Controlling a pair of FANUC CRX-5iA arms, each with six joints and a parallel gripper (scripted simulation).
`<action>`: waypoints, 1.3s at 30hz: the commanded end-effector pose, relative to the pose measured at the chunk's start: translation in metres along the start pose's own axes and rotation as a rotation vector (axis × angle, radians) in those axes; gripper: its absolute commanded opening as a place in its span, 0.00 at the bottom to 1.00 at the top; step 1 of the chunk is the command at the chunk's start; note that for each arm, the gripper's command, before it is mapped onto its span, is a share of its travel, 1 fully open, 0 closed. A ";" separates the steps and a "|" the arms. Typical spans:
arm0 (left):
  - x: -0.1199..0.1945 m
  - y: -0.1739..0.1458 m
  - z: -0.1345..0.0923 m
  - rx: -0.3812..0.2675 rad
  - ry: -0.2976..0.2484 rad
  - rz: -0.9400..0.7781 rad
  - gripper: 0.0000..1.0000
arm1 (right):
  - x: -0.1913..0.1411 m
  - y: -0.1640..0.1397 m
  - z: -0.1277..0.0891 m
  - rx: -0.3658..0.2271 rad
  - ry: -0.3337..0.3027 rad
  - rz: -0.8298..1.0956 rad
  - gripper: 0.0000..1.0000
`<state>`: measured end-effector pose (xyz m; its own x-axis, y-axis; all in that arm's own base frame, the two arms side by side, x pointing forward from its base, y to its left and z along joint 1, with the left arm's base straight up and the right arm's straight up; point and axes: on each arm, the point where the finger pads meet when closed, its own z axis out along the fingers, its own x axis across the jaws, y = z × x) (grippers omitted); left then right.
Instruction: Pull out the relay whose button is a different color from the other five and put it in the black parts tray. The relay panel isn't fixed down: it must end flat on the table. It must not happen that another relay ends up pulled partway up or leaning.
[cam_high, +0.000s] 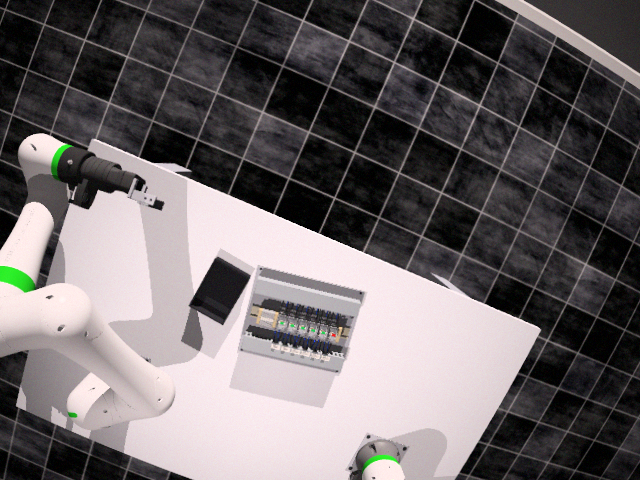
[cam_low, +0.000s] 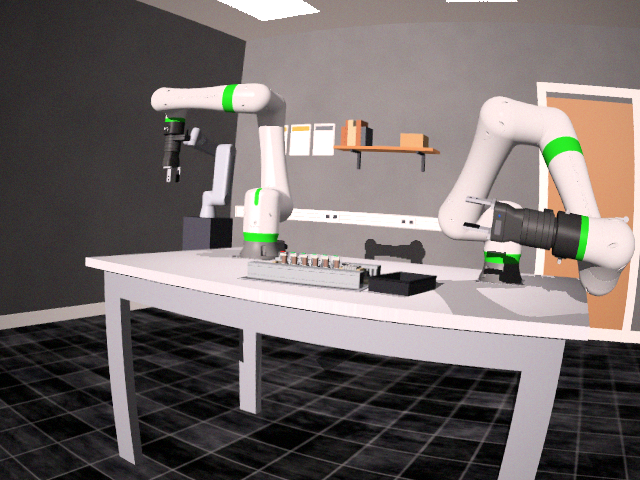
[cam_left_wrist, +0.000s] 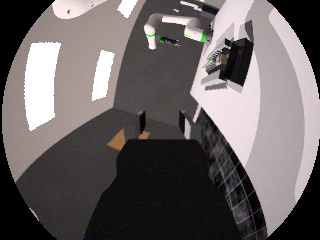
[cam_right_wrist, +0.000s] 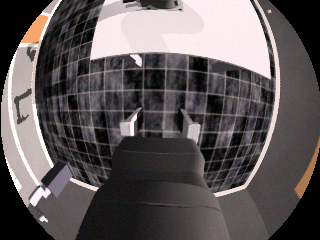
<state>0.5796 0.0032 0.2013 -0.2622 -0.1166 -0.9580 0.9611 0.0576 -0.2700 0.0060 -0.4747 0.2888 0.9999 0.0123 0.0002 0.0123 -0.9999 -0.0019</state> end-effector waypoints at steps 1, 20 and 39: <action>-0.001 0.000 0.000 0.000 0.000 0.002 0.98 | 0.000 0.000 -0.001 -0.002 0.000 0.000 1.00; 0.004 -0.003 0.018 0.031 0.040 0.005 0.98 | 0.000 0.000 -0.001 -0.002 0.000 0.000 1.00; 0.045 -0.035 0.129 0.247 0.323 0.056 0.98 | 0.000 0.000 -0.001 -0.002 0.000 0.000 1.00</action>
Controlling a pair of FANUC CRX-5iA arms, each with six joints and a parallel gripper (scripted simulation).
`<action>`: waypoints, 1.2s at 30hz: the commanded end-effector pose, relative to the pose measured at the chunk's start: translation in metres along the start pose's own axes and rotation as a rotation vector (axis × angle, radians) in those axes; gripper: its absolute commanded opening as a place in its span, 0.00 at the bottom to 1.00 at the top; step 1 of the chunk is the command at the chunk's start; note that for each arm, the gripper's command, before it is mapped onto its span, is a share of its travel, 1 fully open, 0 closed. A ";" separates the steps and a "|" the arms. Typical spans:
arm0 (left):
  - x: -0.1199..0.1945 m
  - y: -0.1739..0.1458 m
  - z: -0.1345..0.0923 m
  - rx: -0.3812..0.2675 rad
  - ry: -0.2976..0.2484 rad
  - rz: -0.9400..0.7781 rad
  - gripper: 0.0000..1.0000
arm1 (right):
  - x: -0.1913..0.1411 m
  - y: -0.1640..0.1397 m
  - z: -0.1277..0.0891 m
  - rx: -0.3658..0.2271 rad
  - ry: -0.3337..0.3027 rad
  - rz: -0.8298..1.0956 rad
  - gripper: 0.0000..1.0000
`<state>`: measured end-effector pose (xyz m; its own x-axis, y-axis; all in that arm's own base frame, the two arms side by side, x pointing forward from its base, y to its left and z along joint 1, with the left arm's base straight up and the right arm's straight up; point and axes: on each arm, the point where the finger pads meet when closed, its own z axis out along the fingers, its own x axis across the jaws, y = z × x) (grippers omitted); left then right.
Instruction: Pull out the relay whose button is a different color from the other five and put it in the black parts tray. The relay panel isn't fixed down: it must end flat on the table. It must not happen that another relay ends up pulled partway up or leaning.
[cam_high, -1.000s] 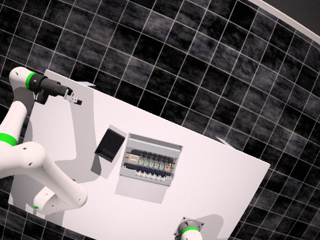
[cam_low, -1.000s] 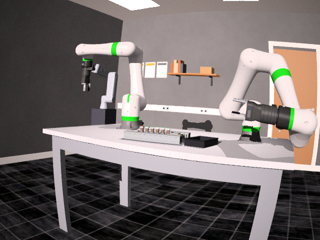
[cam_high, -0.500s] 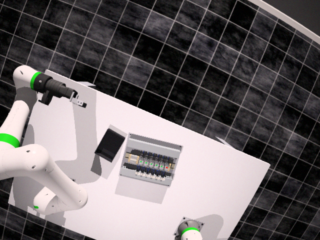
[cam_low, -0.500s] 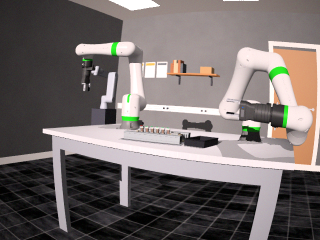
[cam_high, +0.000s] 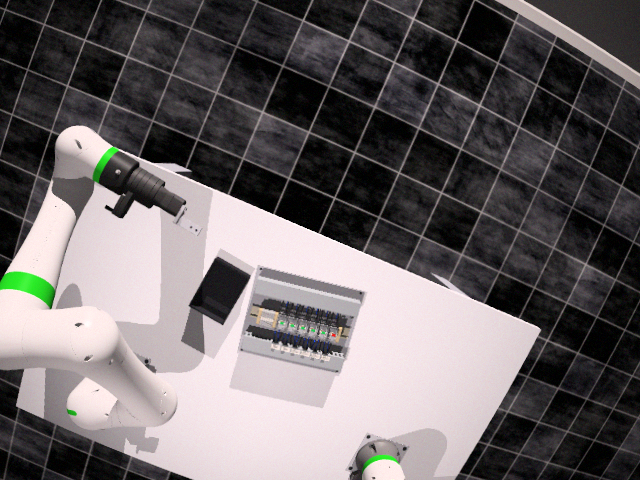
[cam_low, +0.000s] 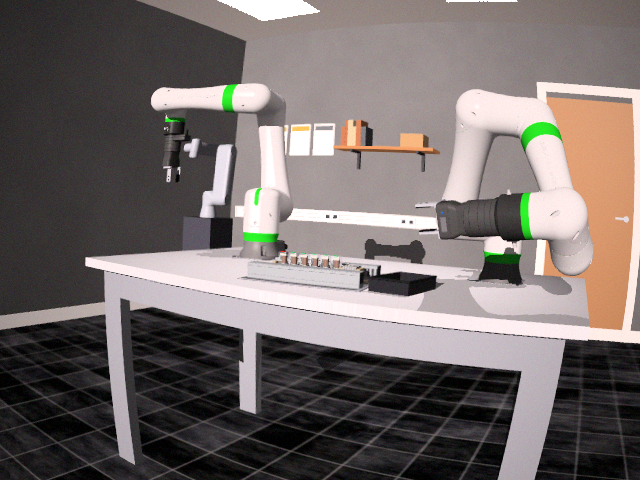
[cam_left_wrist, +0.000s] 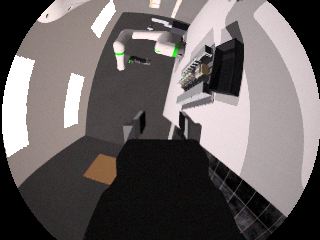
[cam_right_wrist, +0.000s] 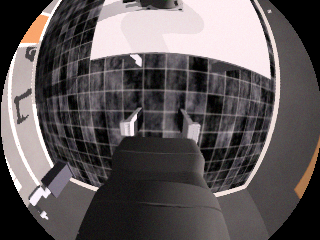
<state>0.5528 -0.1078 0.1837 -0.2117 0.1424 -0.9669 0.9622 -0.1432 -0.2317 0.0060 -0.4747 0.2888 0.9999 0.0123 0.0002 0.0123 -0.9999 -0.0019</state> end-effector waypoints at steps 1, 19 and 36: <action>0.003 -0.005 0.036 0.063 0.088 0.023 0.98 | 0.000 0.000 -0.001 -0.002 0.000 0.000 1.00; 0.042 -0.057 0.189 0.393 0.581 0.245 0.98 | 0.000 0.000 -0.001 -0.002 0.000 0.000 1.00; 0.066 -0.100 0.281 0.643 1.024 0.630 0.98 | 0.000 0.000 -0.001 -0.002 0.000 0.000 1.00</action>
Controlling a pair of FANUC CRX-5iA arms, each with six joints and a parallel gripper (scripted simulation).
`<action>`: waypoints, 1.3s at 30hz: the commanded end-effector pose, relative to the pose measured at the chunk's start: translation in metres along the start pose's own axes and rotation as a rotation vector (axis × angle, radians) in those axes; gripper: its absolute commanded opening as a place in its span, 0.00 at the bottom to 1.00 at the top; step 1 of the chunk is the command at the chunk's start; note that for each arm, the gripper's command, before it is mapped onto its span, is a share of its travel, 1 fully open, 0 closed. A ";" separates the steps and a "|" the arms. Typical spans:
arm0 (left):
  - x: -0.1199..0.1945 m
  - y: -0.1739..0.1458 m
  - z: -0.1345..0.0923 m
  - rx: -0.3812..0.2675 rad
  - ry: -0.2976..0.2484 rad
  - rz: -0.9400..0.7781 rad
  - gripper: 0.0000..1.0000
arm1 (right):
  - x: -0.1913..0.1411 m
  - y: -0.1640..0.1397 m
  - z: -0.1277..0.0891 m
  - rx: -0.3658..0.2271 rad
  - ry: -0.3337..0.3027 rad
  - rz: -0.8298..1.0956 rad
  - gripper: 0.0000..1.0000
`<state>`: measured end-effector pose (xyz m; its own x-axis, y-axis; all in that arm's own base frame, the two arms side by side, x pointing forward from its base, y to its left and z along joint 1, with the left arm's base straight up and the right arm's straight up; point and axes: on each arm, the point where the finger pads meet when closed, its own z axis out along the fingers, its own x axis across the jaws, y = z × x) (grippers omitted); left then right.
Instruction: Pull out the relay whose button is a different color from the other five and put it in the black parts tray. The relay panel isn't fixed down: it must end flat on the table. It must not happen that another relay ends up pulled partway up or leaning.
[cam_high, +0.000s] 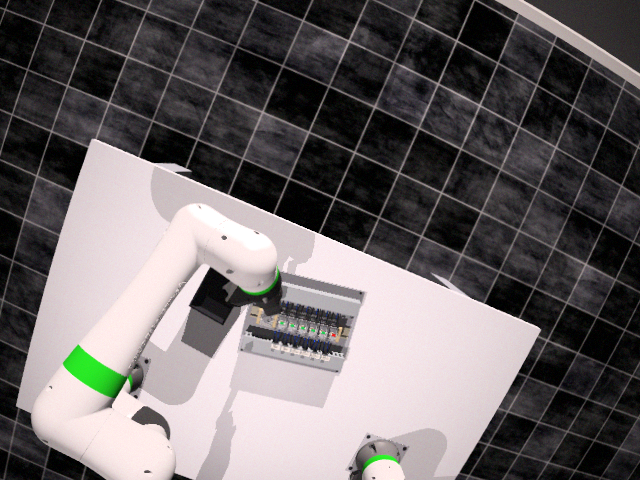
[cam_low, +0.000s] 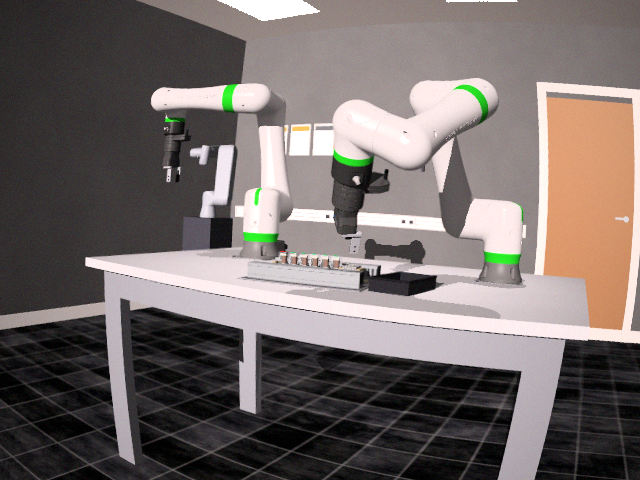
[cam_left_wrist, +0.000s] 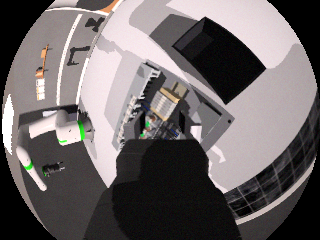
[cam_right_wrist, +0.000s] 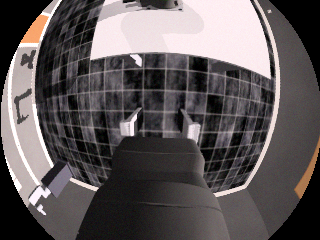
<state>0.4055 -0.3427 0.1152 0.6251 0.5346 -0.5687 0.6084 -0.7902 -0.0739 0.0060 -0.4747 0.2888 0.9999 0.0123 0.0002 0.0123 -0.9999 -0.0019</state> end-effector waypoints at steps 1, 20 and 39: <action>-0.015 0.007 0.013 0.038 0.111 0.078 0.98 | 0.000 0.000 -0.001 -0.002 0.000 0.000 1.00; -0.069 0.038 0.030 0.093 0.479 0.401 0.98 | 0.000 0.000 -0.001 -0.002 0.000 0.000 1.00; -0.096 0.053 0.028 0.090 0.609 0.530 0.98 | 0.000 0.000 -0.001 -0.002 0.000 0.000 1.00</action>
<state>0.3640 -0.4432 0.1411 0.9910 0.1339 -0.0075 0.1339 -0.9910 -0.0026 0.0060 -0.4747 0.2888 0.9999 0.0123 0.0002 0.0123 -0.9999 -0.0019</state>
